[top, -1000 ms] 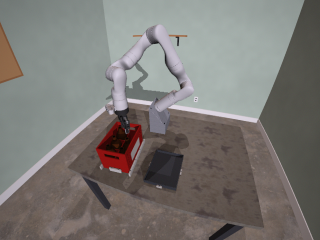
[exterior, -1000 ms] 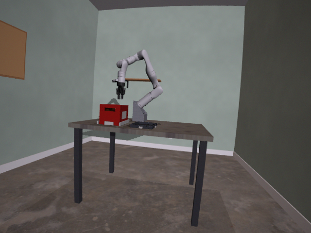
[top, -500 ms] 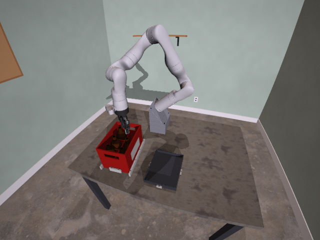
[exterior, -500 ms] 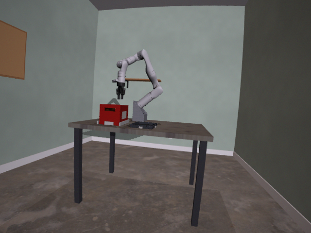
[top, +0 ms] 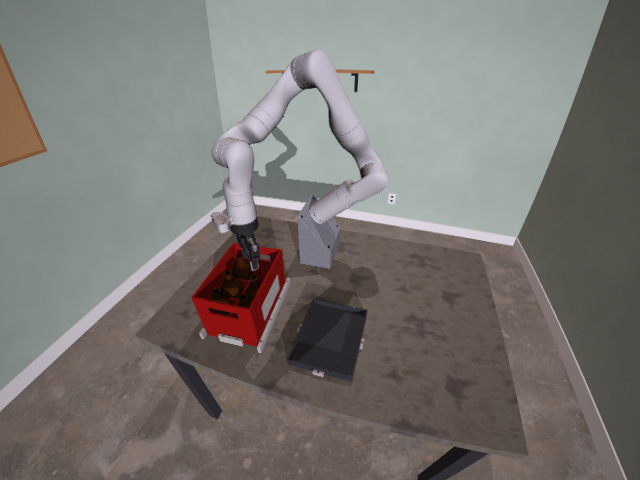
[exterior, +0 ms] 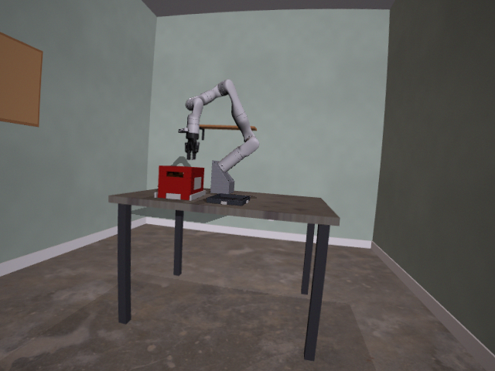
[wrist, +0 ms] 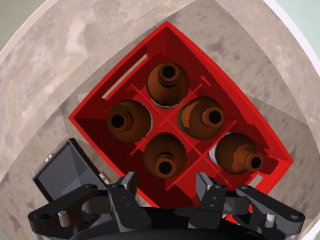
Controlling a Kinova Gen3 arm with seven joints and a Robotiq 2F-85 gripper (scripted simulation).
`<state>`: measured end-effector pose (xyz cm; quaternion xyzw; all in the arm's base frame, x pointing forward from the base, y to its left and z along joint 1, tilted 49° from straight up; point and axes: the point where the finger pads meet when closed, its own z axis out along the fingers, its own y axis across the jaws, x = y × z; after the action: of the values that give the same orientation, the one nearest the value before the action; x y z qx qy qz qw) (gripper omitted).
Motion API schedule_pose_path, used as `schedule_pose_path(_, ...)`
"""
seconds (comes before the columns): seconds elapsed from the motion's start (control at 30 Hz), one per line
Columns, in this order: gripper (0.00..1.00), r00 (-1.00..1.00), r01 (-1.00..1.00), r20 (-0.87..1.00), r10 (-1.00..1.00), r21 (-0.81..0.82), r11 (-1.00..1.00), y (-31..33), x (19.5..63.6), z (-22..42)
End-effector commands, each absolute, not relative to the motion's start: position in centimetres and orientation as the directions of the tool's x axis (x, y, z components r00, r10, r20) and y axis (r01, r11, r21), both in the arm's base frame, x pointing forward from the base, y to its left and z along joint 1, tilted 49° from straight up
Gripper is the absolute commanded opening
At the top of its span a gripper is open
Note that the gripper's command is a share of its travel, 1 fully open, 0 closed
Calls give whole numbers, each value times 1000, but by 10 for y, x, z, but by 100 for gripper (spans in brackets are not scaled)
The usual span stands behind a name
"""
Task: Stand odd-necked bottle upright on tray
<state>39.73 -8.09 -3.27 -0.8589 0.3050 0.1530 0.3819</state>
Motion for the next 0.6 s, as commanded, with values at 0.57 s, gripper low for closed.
schedule_pose_path(0.57, 64, 767, -640, -497, -405, -563, -522, -63, 396, -47)
